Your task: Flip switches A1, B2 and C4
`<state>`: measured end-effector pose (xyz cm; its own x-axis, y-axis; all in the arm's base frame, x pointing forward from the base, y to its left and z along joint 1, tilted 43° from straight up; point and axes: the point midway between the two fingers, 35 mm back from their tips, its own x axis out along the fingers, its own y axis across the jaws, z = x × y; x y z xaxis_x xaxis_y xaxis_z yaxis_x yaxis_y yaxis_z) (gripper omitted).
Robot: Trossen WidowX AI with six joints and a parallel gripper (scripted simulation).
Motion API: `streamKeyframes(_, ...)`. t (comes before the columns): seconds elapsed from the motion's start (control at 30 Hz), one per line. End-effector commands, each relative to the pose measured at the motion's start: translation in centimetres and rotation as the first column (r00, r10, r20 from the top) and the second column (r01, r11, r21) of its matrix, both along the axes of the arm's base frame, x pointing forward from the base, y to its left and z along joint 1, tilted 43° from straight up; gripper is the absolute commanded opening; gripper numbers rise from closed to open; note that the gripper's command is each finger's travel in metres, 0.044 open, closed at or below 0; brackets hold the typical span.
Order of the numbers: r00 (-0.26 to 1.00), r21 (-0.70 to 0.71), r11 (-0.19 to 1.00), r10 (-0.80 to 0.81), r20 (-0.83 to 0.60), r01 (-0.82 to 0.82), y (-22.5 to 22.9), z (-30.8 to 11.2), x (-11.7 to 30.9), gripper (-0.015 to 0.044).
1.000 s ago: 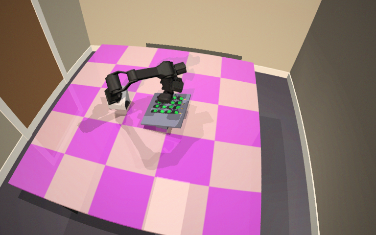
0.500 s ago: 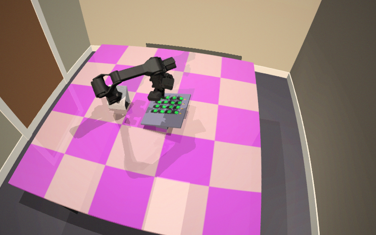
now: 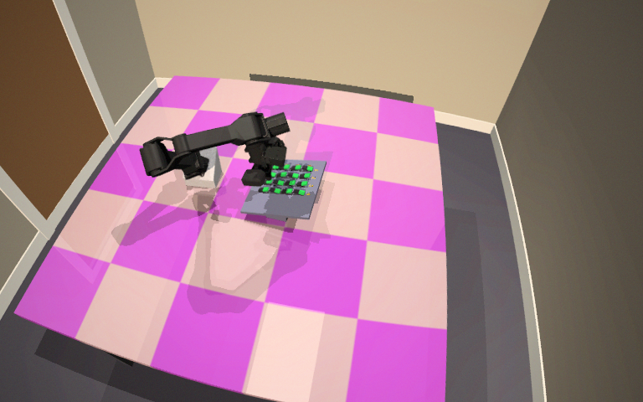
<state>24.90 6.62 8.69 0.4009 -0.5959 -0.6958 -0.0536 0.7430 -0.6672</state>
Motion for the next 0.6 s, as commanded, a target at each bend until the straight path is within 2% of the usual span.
streamKeyframes(0.0, 1.000, -0.006, 1.000, 0.007, 0.010, -0.007, -1.0, -0.8, 0.3, 0.0000)
streamKeyframes(0.57, 1.000, -0.006, 1.000, 0.007, 0.010, -0.007, -2.2, -2.2, 1.1, 0.0000)
